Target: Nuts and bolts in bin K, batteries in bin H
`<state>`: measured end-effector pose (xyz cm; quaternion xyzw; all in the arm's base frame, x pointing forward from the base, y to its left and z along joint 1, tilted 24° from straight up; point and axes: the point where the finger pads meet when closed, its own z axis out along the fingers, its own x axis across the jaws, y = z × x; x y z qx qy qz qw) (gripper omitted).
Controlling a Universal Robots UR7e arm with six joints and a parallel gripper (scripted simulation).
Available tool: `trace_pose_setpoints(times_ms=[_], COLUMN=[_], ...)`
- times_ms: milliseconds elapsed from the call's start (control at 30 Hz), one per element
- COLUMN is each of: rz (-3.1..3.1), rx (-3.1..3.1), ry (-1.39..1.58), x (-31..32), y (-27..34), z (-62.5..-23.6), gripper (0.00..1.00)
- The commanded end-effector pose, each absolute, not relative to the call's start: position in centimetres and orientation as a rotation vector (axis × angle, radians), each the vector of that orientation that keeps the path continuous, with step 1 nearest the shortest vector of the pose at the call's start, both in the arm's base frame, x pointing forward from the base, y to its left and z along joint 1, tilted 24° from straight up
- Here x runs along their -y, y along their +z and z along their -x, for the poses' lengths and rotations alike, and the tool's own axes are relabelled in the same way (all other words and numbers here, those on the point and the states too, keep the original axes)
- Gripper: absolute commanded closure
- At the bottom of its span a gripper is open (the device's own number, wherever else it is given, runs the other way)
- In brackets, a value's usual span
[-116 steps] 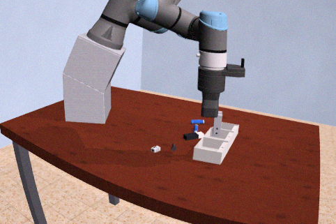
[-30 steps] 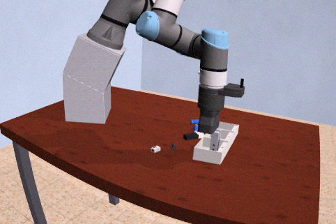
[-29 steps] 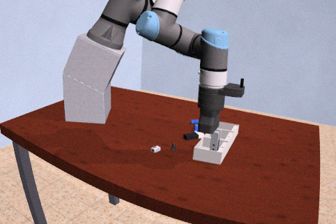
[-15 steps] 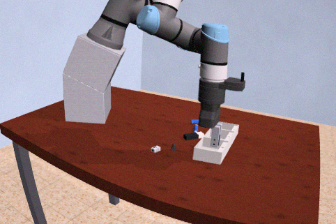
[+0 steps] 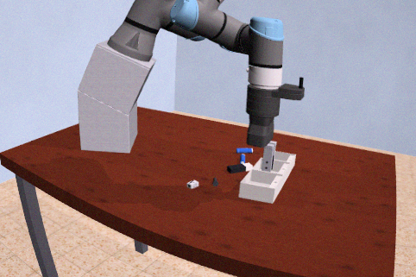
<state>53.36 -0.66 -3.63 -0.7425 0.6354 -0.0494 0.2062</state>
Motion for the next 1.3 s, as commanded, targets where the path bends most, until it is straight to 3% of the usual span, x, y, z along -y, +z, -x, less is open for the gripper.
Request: trace_pose_setpoints(times_ms=[0, 733, 1267], rz=[2.069, 2.069, 2.069], rx=[-1.770, -1.770, -1.770], ry=[-0.138, -0.138, -0.138], x=[0.9, -7.2, -7.7], y=[-2.8, -1.3, -3.2], z=[-53.1, -51.4, -52.1], gripper=[0.69, 0.69, 0.69])
